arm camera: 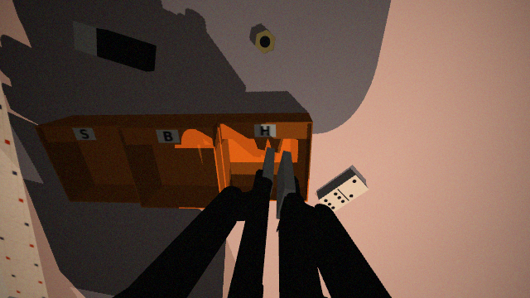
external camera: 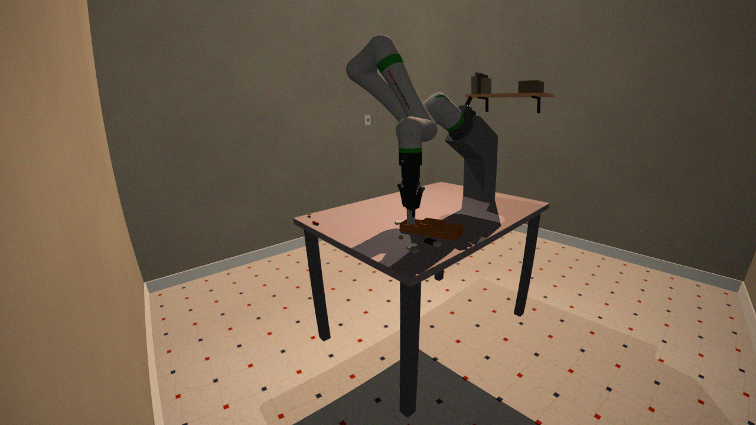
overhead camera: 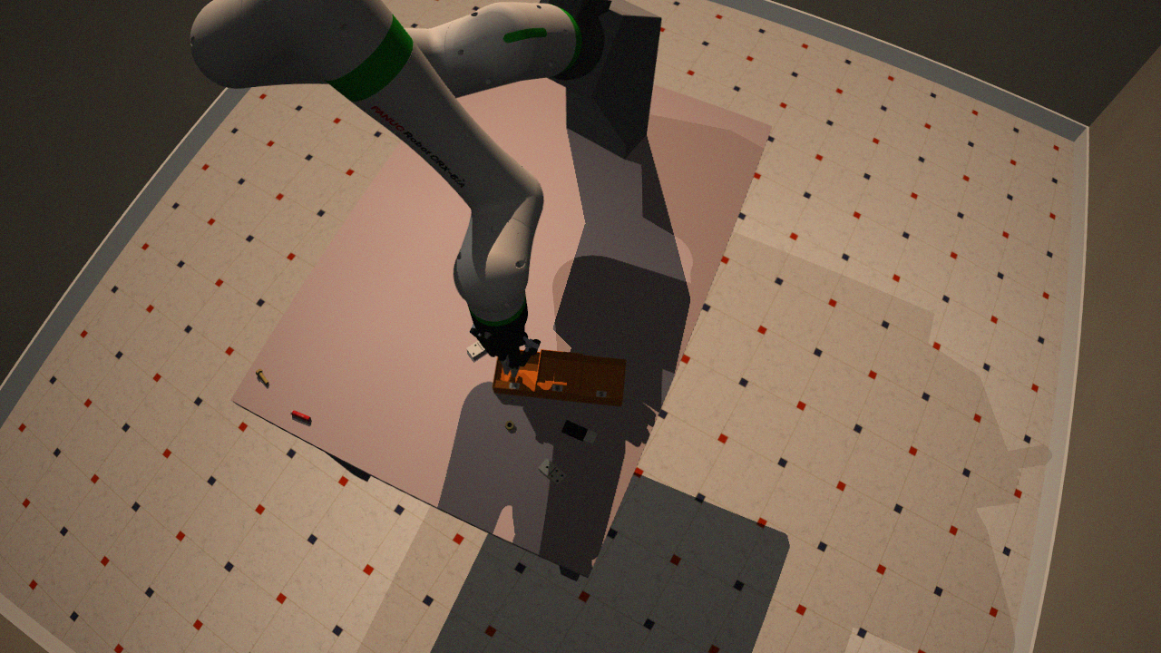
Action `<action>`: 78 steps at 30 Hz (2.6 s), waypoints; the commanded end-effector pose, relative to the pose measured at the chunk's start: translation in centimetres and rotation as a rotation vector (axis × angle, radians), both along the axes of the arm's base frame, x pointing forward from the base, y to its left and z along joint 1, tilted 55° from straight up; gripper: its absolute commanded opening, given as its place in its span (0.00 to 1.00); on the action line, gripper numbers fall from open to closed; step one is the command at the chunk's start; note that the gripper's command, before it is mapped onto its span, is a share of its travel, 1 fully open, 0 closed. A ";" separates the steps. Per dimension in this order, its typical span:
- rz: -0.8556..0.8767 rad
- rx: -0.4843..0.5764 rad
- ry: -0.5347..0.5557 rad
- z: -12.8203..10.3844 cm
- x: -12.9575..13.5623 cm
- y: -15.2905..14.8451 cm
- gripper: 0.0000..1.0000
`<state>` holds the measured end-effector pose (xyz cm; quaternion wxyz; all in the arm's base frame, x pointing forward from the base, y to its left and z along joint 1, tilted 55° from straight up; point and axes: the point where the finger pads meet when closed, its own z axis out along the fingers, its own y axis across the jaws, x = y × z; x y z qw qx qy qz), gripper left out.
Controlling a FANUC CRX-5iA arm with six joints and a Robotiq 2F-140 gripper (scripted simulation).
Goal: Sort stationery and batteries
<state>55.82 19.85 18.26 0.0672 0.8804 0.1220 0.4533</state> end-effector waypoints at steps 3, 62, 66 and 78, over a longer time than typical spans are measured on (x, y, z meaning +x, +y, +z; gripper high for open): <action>0.001 0.001 -0.003 -0.2 0.4 0.0 0.15; 0.001 0.001 -0.003 0.9 -1.2 0.1 0.15; 0.001 0.001 -0.003 1.1 -1.4 0.1 0.15; 0.001 0.001 -0.003 3.2 -4.4 0.1 0.15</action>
